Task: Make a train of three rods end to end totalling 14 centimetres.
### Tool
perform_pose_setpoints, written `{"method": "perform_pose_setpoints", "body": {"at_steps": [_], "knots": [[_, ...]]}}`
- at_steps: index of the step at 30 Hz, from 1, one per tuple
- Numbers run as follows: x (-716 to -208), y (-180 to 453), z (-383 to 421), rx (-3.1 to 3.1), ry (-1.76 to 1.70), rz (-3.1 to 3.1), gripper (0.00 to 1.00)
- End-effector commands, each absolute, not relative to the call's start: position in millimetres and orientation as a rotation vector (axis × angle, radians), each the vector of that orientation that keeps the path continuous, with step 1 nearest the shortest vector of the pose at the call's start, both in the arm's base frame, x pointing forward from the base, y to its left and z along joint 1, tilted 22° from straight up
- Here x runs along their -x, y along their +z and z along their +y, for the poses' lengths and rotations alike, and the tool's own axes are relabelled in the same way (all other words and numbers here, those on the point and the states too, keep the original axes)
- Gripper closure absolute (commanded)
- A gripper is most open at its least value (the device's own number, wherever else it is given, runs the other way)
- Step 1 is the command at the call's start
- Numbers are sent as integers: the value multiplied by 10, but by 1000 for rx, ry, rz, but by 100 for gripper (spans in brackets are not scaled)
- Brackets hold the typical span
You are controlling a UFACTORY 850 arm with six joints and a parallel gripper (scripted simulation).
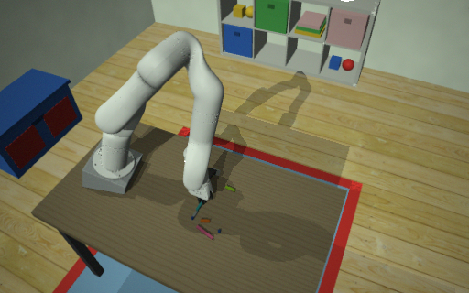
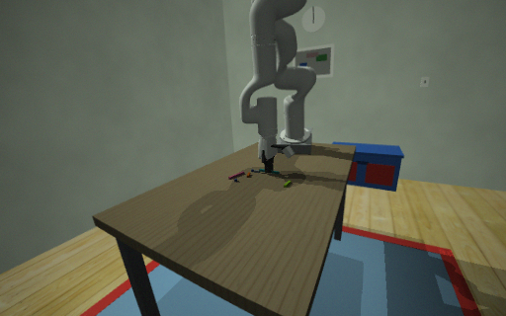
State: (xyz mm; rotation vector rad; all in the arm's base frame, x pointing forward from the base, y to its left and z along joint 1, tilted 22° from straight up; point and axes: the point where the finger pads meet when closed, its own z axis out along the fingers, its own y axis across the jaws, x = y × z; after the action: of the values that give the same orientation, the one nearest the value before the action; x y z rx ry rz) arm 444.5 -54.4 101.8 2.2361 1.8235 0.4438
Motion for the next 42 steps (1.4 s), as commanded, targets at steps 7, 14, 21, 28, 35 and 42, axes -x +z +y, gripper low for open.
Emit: {"method": "perform_pose_setpoints", "body": {"at_steps": [7, 14, 21, 28, 35, 42], "knots": [[-4473, 964, -544, -2235, 445, 1823, 96], [-4483, 939, -543, -2235, 445, 1823, 96], [-4483, 939, -543, -2235, 445, 1823, 96], [-4483, 939, -543, -2235, 445, 1823, 96], [-4483, 939, -543, -2235, 445, 1823, 96], [-4483, 939, -543, -2235, 445, 1823, 96]]}}
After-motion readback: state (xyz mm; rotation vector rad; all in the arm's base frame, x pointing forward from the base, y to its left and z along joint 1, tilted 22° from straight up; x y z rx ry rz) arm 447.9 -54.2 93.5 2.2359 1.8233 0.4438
